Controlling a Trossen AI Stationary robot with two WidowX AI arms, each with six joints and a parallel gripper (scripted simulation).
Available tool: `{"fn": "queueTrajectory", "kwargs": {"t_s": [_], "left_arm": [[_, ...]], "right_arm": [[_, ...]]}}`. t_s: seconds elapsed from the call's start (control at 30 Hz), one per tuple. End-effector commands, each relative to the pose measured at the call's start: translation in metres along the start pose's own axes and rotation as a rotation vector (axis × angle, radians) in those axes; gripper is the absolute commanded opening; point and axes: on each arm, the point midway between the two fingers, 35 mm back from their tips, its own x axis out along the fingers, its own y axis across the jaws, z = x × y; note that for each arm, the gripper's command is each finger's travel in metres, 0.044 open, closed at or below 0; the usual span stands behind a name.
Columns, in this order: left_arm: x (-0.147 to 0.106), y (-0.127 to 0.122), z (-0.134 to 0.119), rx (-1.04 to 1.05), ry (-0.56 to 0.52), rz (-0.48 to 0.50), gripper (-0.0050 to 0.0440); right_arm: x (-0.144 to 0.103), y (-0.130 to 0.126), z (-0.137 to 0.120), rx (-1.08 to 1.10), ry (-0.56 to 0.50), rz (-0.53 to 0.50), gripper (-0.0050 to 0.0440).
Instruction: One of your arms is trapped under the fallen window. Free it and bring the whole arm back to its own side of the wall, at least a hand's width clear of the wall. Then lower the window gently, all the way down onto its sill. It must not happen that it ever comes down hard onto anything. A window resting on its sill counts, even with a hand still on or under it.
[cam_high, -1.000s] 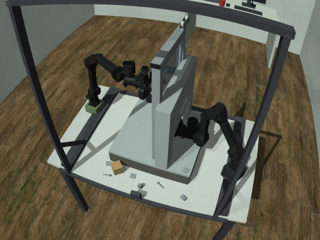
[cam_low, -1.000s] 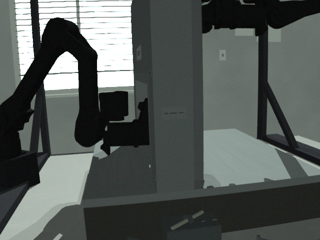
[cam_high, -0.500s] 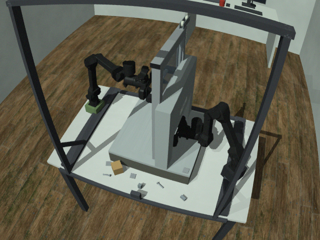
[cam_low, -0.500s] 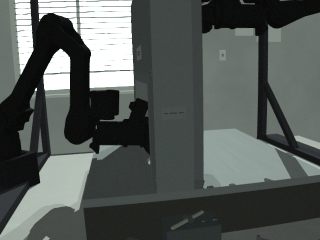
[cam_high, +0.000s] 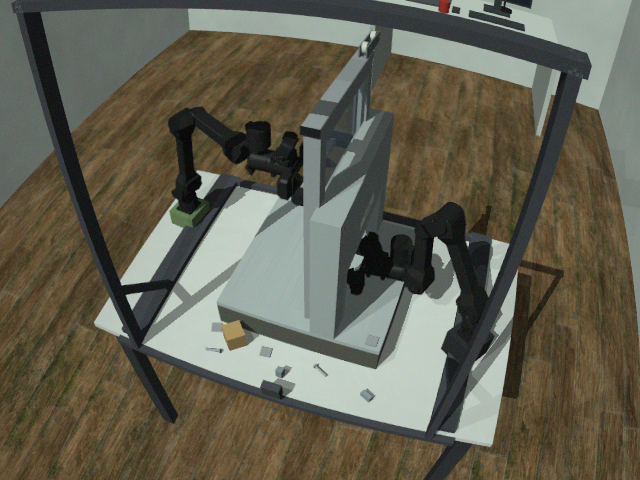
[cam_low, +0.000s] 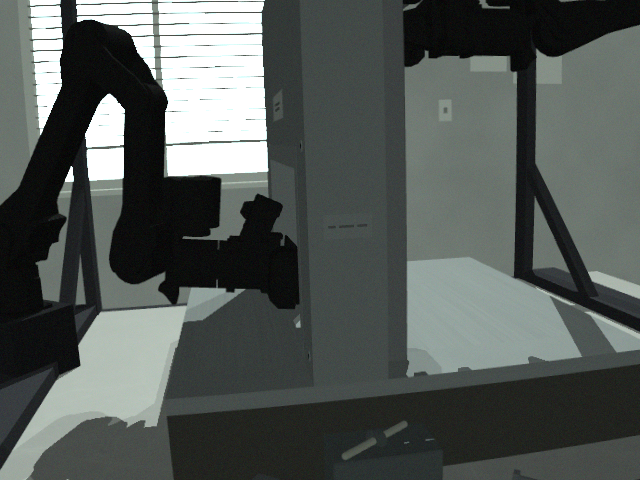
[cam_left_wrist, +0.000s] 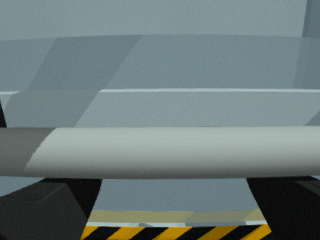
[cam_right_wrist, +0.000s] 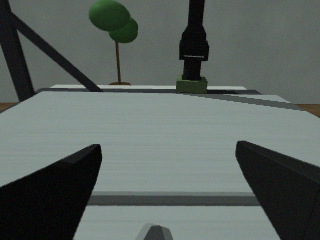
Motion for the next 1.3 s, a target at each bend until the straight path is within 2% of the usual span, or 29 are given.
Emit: {"fn": "queueTrajectory", "kwargs": {"t_s": [0.0,0.03,0.07,0.1,0.2,0.23,0.27,0.3,0.33,0.4,0.43,0.7,0.8,1.27], "left_arm": [[-0.020,0.006,0.100,-0.060,-0.223,-0.012,0.0400],[-0.020,0.006,0.100,-0.060,-0.223,-0.012,0.0400],[-0.020,0.006,0.100,-0.060,-0.223,-0.012,0.0400],[-0.020,0.006,0.100,-0.060,-0.223,-0.012,0.0400],[-0.020,0.006,0.100,-0.060,-0.223,-0.012,0.0400],[-0.020,0.006,0.100,-0.060,-0.223,-0.012,0.0400],[-0.020,0.006,0.100,-0.060,-0.223,-0.012,0.0400],[-0.020,0.006,0.100,-0.060,-0.223,-0.012,0.0400],[-0.020,0.006,0.100,-0.060,-0.223,-0.012,0.0400],[-0.020,0.006,0.100,-0.060,-0.223,-0.012,0.0400],[-0.020,0.006,0.100,-0.060,-0.223,-0.012,0.0400],[-0.020,0.006,0.100,-0.060,-0.223,-0.012,0.0400],[-0.020,0.006,0.100,-0.060,-0.223,-0.012,0.0400],[-0.020,0.006,0.100,-0.060,-0.223,-0.012,0.0400]], "right_arm": [[-0.015,0.000,0.007,-0.014,-0.005,0.004,0.0400],[-0.018,0.002,-0.020,0.044,0.067,0.005,0.0400],[-0.020,-0.001,0.017,-0.033,-0.023,0.003,0.0400],[-0.023,-0.001,0.007,-0.014,0.004,0.004,0.0400],[-0.015,-0.002,0.008,-0.015,-0.006,0.001,0.0400],[-0.028,0.000,0.006,-0.015,0.009,0.006,0.0400],[-0.028,0.004,-0.032,0.068,0.107,0.007,0.0400],[-0.038,-0.001,0.024,-0.055,-0.030,0.007,0.0400],[-0.036,0.000,0.006,-0.015,0.016,0.007,0.0400],[-0.041,-0.001,0.006,-0.017,0.019,0.007,0.0400],[-0.032,-0.002,0.005,0.000,0.021,0.002,0.0400],[-0.048,-0.005,0.028,-0.010,0.021,0.005,0.0400],[-0.045,-0.004,0.022,-0.005,0.033,0.011,0.0400],[-0.084,-0.005,0.057,-0.010,0.033,0.009,0.0400]]}}
